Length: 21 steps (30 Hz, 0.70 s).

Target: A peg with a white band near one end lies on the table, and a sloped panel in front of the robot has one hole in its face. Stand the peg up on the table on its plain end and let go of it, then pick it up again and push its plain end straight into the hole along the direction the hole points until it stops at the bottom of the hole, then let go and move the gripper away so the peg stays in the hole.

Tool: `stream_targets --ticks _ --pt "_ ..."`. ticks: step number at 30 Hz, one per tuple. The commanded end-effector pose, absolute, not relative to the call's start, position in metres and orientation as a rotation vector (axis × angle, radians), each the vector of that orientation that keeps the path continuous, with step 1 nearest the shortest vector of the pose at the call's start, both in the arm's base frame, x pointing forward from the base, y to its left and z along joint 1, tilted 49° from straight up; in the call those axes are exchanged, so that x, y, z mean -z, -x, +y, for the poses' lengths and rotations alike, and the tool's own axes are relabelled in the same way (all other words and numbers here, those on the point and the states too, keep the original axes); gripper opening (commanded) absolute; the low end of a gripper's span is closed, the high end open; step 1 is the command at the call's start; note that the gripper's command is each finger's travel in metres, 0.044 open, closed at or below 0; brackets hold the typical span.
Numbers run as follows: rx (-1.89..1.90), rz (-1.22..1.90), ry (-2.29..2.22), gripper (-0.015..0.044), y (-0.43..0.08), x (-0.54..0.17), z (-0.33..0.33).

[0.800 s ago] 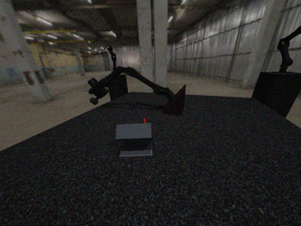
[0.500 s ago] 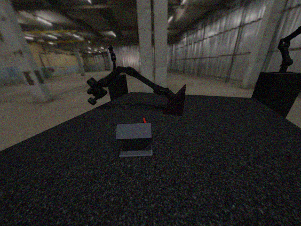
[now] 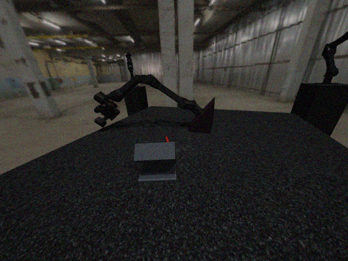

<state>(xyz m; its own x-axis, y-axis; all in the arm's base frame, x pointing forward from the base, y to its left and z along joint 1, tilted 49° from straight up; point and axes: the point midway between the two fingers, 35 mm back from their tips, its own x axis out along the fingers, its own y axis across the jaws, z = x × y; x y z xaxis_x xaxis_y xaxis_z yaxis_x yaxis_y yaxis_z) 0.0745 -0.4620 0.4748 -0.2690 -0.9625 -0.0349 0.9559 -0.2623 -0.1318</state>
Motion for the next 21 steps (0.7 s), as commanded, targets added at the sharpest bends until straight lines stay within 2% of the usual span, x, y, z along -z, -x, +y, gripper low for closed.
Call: stream_targets --ticks 1,10,21 --pt "1.765 0.189 0.053 0.0440 -0.108 -0.465 -0.449" --pt "1.579 0.357 0.076 0.0440 -0.174 -0.427 -0.428" --pt "1.362 0.659 0.096 0.0440 -0.248 -0.343 -0.384"
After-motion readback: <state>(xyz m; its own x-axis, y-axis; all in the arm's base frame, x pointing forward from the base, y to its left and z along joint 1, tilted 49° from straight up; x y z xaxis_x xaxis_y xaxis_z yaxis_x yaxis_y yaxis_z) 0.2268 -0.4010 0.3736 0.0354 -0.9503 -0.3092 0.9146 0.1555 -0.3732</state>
